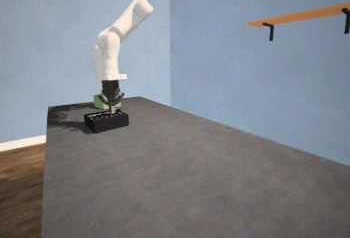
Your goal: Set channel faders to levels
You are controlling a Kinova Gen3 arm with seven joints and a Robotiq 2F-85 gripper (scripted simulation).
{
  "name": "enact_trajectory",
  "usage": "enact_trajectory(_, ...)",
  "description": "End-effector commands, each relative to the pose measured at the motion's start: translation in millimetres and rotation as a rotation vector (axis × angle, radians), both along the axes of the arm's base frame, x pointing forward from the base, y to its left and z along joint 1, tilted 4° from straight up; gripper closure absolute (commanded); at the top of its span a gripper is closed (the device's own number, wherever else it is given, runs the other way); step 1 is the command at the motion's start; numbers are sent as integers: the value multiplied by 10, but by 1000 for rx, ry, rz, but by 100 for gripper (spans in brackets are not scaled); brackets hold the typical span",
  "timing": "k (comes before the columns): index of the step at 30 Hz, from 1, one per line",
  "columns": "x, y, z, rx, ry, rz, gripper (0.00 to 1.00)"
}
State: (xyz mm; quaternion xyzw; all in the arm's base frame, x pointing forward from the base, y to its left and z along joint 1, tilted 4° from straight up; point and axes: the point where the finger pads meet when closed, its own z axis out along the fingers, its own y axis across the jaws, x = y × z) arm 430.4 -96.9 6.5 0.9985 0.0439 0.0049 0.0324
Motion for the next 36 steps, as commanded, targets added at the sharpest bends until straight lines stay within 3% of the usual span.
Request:
enact_trajectory(1, 4, -2, 6, 0, -1, 0, 100)
enact_trajectory(36, -106, -11, 5, 0, -1, 0, 100)
